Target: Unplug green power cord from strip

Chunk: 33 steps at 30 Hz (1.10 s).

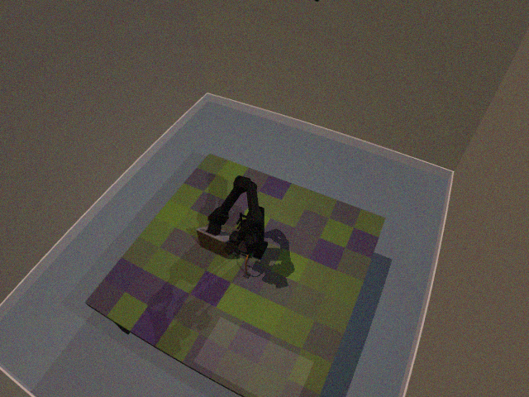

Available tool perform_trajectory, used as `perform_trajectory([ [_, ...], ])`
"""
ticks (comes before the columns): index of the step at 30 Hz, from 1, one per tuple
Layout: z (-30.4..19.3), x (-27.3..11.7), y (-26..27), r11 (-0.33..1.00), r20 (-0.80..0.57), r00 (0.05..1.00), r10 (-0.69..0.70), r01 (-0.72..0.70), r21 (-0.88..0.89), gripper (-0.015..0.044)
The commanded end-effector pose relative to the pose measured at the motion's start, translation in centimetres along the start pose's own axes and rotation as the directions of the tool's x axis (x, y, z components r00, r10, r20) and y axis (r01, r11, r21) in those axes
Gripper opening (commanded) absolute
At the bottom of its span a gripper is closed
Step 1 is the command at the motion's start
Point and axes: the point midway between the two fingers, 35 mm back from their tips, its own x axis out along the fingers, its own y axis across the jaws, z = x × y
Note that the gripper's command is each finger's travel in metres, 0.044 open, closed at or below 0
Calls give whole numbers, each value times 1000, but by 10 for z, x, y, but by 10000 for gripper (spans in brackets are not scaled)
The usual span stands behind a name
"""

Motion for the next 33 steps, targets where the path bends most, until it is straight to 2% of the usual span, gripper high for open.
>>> perform_trajectory([
  [1,-8,1,-1,1000,-8,1000,-1,1,8,160],
  [21,-14,13,-1,1000,-9,1000,-1,1,7,160],
  [24,-13,11,-1,1000,-5,1000,-4,4,2,81],
  [33,-13,11,-1,1000,-5,1000,-4,4,2,21],
])
